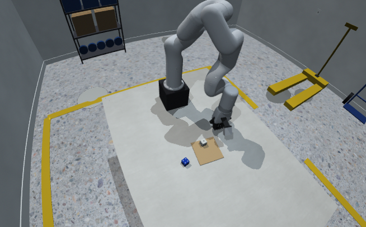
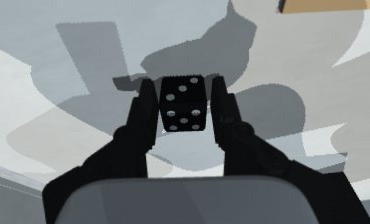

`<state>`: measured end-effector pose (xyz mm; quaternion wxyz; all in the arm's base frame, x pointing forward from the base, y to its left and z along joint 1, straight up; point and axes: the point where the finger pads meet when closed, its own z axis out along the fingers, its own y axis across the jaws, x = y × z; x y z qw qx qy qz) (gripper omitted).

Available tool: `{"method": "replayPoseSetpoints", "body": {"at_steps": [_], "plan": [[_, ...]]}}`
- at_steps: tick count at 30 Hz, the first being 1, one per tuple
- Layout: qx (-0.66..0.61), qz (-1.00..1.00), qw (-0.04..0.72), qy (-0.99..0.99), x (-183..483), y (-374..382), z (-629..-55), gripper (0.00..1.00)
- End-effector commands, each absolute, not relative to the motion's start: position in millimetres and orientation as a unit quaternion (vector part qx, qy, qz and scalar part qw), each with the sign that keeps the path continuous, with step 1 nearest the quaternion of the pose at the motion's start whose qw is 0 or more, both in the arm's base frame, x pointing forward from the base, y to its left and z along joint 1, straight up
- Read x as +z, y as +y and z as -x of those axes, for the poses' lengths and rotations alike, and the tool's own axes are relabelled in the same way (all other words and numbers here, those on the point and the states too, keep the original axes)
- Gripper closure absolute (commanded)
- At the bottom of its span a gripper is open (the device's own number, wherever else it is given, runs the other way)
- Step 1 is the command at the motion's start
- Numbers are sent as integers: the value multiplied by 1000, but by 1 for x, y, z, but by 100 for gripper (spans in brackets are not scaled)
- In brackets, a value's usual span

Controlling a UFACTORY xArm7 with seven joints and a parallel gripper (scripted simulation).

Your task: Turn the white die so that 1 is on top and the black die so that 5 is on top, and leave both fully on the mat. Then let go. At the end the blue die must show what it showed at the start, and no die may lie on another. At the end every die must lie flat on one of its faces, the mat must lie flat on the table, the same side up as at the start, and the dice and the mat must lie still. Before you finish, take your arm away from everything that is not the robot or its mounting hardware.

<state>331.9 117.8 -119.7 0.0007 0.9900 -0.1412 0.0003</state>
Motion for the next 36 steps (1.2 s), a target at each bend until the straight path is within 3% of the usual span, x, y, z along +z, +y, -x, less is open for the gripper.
{"method": "replayPoseSetpoints", "body": {"at_steps": [1,8,9,36], "plan": [[2,-990,0,-141,-119,118,-333,53],[2,-990,0,-141,-119,118,-333,53],[2,-990,0,-141,-119,118,-333,73],[2,-990,0,-141,-119,118,-333,73]]}}
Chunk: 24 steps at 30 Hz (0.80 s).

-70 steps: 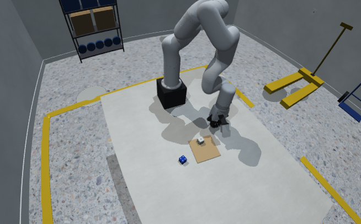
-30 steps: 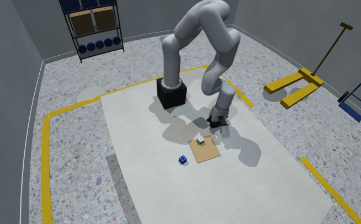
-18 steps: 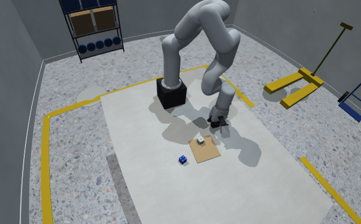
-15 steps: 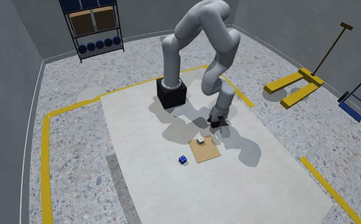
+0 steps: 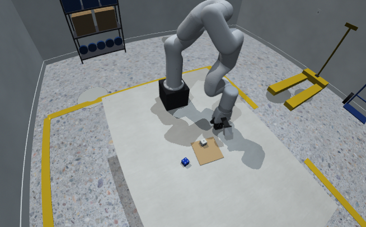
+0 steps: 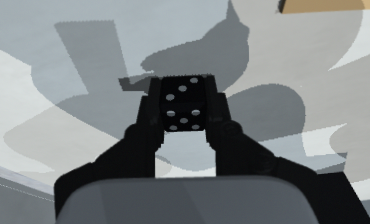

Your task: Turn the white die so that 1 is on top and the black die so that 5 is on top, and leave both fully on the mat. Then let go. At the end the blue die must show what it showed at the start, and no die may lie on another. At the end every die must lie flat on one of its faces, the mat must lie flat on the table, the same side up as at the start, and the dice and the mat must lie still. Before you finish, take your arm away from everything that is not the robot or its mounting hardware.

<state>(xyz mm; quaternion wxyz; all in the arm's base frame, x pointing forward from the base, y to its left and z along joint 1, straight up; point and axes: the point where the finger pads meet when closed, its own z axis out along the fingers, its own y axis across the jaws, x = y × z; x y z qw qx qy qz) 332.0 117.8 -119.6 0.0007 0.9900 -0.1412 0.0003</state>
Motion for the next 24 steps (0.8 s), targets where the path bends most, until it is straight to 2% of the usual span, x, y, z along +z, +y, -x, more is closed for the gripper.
{"method": "replayPoseSetpoints", "body": {"at_steps": [1,11,24], "plan": [[2,-990,0,-141,-119,118,-333,73],[2,-990,0,-141,-111,118,-333,73],[2,-990,0,-141,-35,118,-333,73]]}}
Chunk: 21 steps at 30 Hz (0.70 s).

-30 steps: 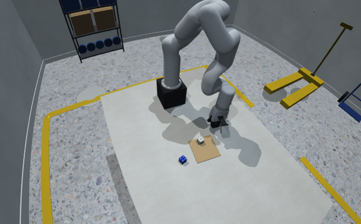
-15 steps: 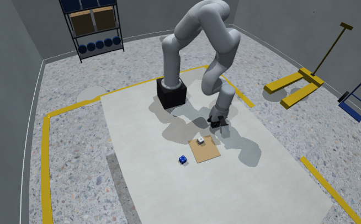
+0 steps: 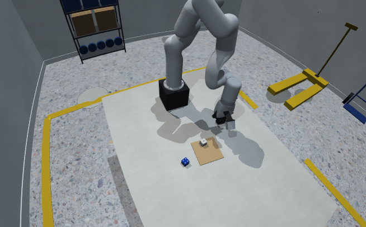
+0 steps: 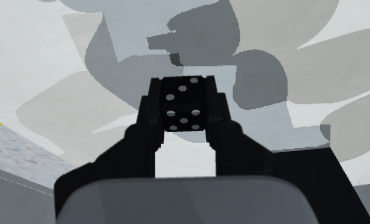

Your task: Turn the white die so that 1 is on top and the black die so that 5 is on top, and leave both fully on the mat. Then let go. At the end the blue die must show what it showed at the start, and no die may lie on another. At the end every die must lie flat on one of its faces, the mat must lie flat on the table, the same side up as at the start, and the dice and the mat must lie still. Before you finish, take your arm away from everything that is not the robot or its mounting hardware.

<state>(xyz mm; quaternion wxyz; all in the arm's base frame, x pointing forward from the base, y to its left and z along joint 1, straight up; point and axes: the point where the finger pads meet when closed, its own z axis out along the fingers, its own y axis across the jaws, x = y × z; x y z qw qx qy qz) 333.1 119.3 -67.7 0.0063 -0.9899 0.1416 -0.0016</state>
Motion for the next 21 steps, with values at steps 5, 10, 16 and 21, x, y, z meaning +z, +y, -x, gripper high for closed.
{"method": "replayPoseSetpoints", "body": {"at_steps": [5,10,16,21], "plan": [[-2,990,0,141,-20,118,-333,73],[-2,990,0,141,-19,118,-333,73],[-2,990,0,141,-19,118,-333,73],[-4,993,0,119,-16,90,-373,73]]}}
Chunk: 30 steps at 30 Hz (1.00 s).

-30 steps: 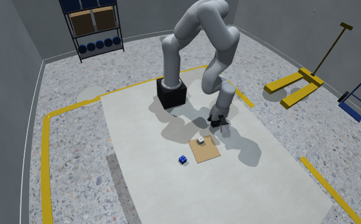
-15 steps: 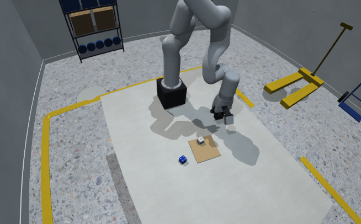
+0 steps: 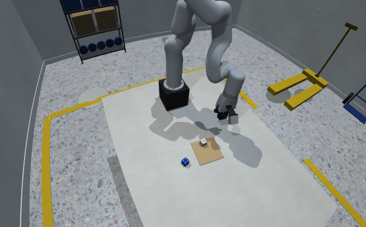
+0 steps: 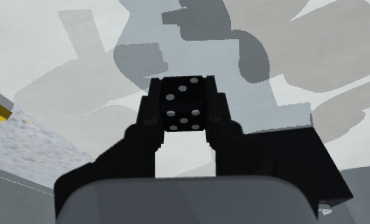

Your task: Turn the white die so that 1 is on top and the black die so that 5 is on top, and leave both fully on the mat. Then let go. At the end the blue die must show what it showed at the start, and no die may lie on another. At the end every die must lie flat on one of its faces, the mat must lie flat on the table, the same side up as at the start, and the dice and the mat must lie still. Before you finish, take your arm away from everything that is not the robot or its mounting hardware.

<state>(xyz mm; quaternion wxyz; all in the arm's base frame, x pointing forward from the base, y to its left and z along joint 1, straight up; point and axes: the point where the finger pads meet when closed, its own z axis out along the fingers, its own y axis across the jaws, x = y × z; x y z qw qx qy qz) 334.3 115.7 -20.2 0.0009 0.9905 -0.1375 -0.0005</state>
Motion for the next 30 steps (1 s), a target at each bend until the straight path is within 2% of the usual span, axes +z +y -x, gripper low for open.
{"method": "replayPoseSetpoints", "body": {"at_steps": [1,5,14,20,30], "plan": [[4,-993,0,-119,-16,90,-373,73],[4,-996,1,-94,-14,53,-410,73],[3,-998,1,-57,-13,-9,-452,73],[1,-999,0,-41,-14,-36,-465,73],[1,-999,0,-41,-14,-37,-465,73]]}}
